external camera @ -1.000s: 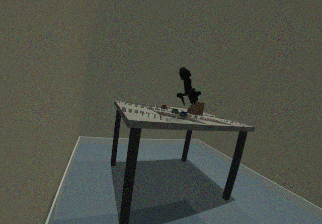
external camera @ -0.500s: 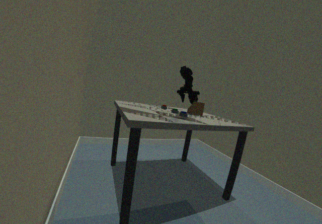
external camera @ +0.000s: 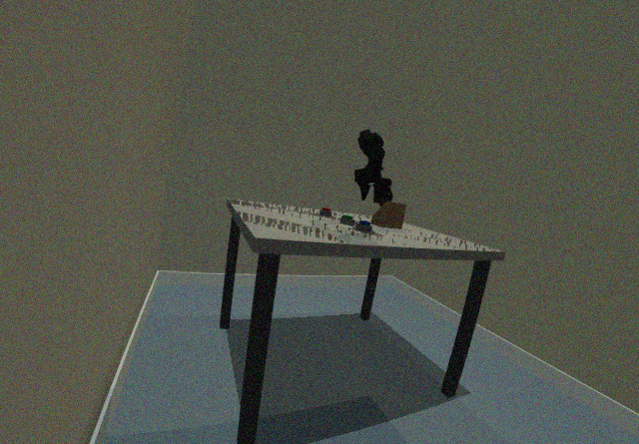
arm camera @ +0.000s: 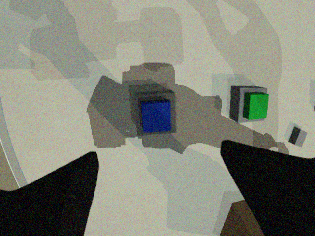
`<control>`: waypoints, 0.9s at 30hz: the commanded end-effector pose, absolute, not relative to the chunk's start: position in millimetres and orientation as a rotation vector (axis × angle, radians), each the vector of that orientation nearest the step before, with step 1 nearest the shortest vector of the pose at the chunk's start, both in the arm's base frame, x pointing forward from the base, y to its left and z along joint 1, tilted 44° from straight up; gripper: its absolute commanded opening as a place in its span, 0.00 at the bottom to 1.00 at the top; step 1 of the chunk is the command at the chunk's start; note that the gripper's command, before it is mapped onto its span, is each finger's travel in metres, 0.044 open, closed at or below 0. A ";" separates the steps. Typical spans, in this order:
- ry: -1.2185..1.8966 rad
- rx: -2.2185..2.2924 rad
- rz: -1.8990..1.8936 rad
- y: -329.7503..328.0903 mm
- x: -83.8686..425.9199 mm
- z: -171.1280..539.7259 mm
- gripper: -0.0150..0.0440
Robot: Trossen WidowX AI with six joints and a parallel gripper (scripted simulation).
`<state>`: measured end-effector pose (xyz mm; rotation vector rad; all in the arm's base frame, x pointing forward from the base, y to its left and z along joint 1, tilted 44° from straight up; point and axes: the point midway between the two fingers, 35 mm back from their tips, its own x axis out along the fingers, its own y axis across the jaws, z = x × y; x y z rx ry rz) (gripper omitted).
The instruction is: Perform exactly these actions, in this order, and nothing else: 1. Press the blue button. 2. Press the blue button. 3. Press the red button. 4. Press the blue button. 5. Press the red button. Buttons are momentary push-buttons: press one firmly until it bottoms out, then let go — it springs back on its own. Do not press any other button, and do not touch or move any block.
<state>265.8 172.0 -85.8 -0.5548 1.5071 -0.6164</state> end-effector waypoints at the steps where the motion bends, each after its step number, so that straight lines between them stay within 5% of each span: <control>1: 1.504 -0.555 -0.629 146.0 264.6 -110.3 0.75; 12: 1.503 -0.556 -0.630 129.8 262.7 -125.9 0.29; 27: 1.503 -0.556 -0.630 126.1 262.8 -130.0 0.29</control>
